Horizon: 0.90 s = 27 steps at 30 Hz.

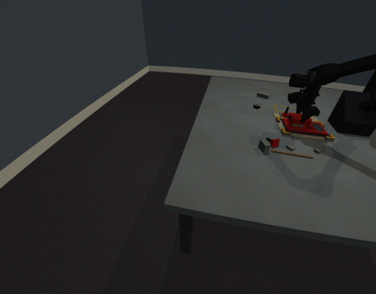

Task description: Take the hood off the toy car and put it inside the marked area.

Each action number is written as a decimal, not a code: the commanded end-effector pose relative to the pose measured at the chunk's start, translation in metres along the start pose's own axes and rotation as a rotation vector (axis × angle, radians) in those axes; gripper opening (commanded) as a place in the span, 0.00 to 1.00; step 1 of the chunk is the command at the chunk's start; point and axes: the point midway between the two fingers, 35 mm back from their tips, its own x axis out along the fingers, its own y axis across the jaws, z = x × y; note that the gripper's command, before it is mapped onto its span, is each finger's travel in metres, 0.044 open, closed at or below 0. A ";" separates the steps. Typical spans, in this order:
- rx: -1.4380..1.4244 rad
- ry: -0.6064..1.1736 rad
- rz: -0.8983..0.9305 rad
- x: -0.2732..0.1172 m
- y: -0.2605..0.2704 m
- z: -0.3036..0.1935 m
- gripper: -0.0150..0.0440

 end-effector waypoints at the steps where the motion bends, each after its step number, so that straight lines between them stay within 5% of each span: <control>1: -0.004 -0.002 -0.002 -0.003 0.001 0.000 0.25; 16: 0.005 0.000 0.001 -0.043 -0.003 0.001 0.25; 27: 0.006 -0.007 -0.028 -0.051 -0.083 0.005 0.25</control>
